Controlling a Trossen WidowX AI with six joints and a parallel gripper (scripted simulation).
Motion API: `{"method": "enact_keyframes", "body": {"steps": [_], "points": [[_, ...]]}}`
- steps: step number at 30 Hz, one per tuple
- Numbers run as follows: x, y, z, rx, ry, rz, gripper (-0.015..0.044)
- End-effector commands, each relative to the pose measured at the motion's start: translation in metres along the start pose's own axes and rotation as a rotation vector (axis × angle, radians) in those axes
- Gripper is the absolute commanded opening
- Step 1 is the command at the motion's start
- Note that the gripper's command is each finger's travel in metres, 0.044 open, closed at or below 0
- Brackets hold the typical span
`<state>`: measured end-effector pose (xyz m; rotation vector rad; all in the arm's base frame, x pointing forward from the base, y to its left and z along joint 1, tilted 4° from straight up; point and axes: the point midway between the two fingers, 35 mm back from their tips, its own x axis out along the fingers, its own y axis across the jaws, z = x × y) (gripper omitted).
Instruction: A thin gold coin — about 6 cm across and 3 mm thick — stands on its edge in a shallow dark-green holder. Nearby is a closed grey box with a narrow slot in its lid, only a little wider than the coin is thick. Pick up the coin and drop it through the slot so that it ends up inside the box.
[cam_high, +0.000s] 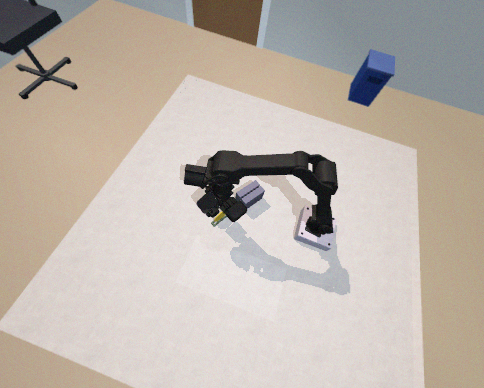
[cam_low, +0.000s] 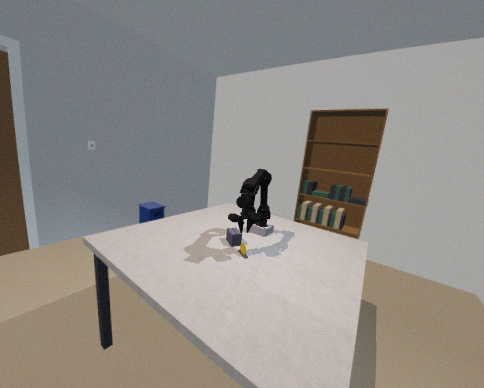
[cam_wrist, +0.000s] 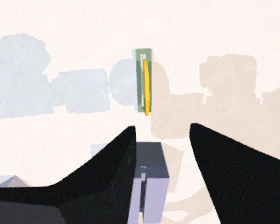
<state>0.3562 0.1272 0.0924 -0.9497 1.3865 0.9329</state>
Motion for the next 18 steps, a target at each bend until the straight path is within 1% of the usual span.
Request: {"method": "enact_keyframes", "body": {"steps": [1,3,7,12,15,18], "points": [[-0.004,0.004,0.003,0.015,-0.008,0.032,0.0161],[-0.002,0.004,0.003,0.015,-0.008,0.032,0.0161],[0.029,0.005,0.002,0.015,-0.008,0.032,0.0161],[0.032,0.005,0.002,0.015,-0.008,0.032,0.0161],[0.045,0.005,0.002,0.015,-0.008,0.032,0.0161],[0.046,0.005,0.002,0.015,-0.008,0.032,0.0161]]}}
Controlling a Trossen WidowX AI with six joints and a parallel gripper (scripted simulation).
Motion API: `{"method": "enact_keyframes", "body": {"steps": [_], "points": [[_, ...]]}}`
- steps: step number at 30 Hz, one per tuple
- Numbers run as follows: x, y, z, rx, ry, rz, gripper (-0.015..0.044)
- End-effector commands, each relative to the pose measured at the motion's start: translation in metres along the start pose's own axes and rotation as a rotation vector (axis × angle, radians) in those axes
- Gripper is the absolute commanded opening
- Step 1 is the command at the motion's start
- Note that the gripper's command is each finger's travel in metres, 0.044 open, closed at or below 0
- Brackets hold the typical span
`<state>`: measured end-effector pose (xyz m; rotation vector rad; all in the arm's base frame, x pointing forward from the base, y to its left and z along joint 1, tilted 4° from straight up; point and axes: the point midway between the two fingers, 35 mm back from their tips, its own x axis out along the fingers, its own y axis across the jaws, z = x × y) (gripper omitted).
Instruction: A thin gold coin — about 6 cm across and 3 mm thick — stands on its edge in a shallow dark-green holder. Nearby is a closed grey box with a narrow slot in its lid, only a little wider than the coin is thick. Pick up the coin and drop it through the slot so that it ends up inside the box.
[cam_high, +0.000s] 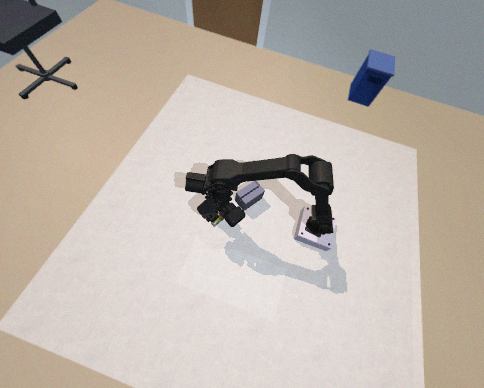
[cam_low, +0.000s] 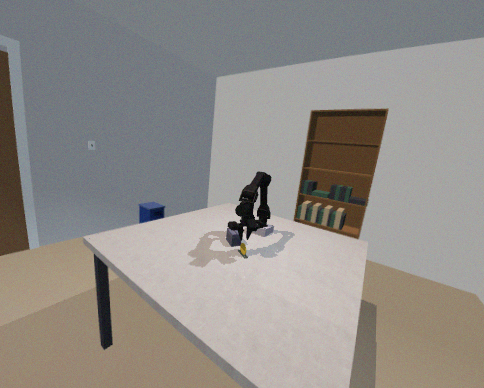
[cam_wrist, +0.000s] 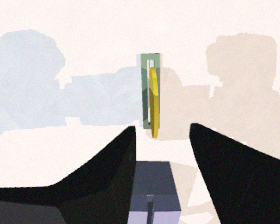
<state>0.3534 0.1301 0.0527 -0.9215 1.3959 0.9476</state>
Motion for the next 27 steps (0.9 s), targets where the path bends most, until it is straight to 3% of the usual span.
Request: {"method": "enact_keyframes", "body": {"steps": [1,27], "points": [[0.007,0.002,-0.001,0.005,0.002,0.007,0.0161],[0.048,0.001,0.000,0.005,0.002,0.007,0.0161]]}}
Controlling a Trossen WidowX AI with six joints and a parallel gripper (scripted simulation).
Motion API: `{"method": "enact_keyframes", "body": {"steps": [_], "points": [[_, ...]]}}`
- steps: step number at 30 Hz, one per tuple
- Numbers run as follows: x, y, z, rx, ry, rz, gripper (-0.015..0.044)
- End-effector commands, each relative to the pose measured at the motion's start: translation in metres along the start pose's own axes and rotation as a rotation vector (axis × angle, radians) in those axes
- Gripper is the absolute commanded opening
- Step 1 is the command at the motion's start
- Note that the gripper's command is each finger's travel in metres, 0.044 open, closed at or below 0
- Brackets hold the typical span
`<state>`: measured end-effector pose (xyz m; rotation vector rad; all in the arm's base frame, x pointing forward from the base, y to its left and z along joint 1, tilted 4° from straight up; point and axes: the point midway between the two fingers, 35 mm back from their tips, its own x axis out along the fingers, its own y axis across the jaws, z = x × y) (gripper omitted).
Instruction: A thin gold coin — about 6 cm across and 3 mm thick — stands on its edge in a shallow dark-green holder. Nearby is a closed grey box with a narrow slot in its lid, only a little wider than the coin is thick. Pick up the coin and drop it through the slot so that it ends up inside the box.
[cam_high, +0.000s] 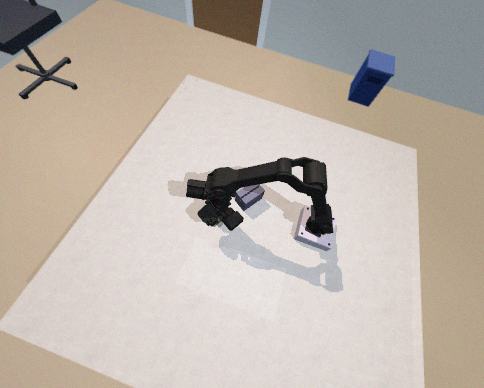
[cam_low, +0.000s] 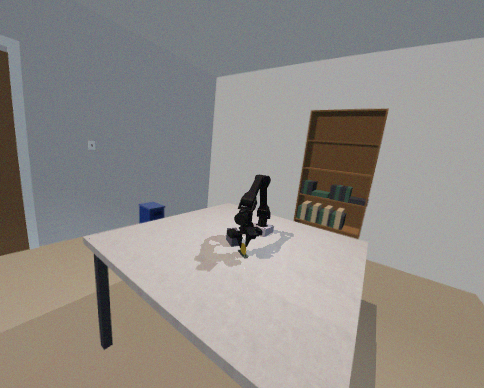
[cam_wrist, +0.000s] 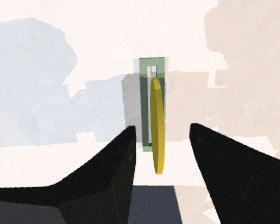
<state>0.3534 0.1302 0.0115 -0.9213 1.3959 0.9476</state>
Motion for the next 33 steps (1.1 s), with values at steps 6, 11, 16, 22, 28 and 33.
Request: {"method": "enact_keyframes", "body": {"steps": [6,11,16,22,28,33], "points": [[0.017,0.002,-0.001,0.005,0.002,0.007,0.0161],[0.025,0.003,-0.002,0.005,0.002,0.007,0.0161],[0.033,0.004,-0.003,0.005,0.002,0.007,0.0161],[0.035,0.004,-0.003,0.005,0.002,0.007,0.0082],[0.035,0.004,-0.003,0.005,0.002,0.007,0.0000],[0.035,0.004,-0.003,0.005,0.002,0.007,0.0000]]}}
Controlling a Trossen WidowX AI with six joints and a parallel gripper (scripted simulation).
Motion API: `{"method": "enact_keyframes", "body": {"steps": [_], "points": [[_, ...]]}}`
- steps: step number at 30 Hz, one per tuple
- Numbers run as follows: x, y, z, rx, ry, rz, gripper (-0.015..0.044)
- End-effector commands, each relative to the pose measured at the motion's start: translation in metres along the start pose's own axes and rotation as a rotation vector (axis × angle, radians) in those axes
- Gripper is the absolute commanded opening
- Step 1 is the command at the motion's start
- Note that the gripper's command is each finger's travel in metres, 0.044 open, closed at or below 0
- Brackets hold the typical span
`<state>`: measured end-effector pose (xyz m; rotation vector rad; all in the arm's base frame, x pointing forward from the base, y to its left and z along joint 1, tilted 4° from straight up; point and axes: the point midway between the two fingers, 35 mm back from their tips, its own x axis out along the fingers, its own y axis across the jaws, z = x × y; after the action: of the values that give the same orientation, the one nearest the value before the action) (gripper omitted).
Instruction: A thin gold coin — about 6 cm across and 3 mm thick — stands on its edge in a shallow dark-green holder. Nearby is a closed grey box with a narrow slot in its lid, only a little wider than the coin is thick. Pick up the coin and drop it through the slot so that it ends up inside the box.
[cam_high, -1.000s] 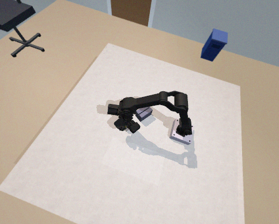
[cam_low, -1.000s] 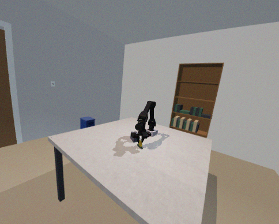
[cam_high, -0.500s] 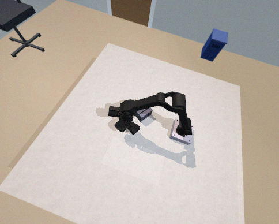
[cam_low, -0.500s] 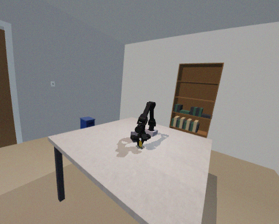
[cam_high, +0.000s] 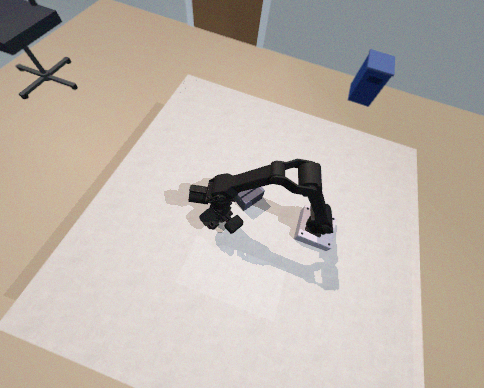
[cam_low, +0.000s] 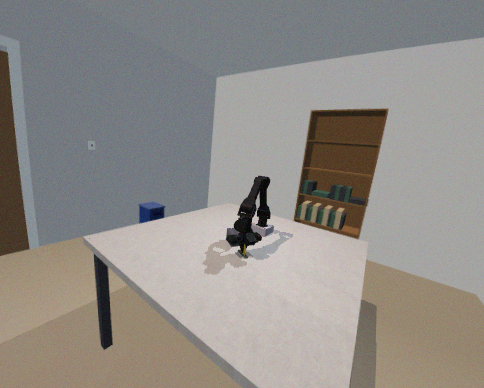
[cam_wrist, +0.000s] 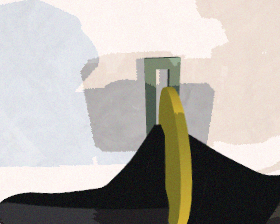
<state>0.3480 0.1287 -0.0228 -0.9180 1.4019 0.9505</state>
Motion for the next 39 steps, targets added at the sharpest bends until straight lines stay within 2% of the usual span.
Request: {"method": "enact_keyframes", "body": {"steps": [1,11,39], "points": [[0.001,0.000,0.000,0.004,-0.001,0.001,0.0000],[-0.013,-0.004,0.006,0.027,-0.016,-0.020,0.0000],[-0.083,-0.002,0.002,0.008,-0.004,-0.003,0.0000]]}}
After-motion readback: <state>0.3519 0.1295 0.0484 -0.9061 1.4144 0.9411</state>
